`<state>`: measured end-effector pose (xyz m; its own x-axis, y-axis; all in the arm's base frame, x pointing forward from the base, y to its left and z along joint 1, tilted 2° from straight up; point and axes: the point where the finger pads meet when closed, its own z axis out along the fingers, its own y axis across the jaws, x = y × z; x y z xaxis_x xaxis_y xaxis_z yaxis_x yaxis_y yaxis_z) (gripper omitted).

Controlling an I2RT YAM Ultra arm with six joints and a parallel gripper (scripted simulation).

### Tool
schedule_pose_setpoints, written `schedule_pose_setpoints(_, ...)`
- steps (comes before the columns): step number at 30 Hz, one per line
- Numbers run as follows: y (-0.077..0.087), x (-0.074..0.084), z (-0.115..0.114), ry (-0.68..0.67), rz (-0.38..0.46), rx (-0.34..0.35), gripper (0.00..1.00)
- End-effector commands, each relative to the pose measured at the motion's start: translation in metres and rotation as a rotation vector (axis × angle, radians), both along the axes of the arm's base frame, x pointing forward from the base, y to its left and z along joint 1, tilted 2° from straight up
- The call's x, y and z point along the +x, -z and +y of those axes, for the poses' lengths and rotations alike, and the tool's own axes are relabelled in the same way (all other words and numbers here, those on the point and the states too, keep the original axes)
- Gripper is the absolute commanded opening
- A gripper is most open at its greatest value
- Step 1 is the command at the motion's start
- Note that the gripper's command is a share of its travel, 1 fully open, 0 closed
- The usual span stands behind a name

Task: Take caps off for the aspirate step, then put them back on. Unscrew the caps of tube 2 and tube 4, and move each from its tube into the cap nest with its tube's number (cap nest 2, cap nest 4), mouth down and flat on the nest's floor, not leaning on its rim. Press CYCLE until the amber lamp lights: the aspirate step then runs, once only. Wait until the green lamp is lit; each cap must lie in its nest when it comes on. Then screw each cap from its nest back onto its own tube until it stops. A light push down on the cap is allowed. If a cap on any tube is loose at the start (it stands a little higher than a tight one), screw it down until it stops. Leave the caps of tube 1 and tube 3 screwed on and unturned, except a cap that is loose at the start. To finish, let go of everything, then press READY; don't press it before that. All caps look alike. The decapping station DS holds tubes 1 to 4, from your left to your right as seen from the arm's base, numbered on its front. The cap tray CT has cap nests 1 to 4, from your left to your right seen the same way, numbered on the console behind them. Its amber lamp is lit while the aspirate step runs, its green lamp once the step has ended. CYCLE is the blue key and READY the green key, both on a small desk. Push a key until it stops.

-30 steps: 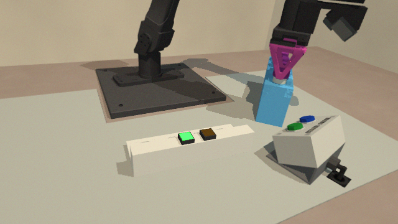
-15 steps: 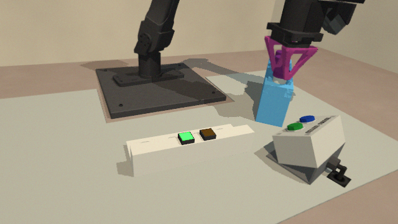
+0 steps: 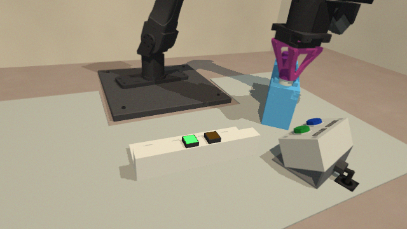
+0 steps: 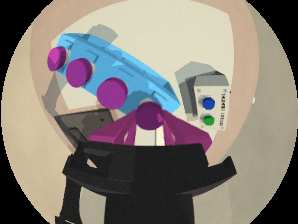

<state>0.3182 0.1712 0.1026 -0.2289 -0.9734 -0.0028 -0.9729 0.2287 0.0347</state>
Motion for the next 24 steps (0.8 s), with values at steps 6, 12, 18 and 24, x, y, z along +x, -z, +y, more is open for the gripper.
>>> schedule_pose_setpoints(6,-0.0039,0.0014,0.0008,-0.007,-0.011,0.007,0.00)
schedule_pose_setpoints(12,-0.0037,0.0015,0.0007,0.293,-0.007,-0.001,0.00)
schedule_pose_setpoints(18,-0.0035,0.0015,0.0008,0.593,-0.003,-0.010,0.00)
schedule_pose_setpoints(24,-0.0033,0.0015,0.0007,0.793,0.000,-0.015,0.00)
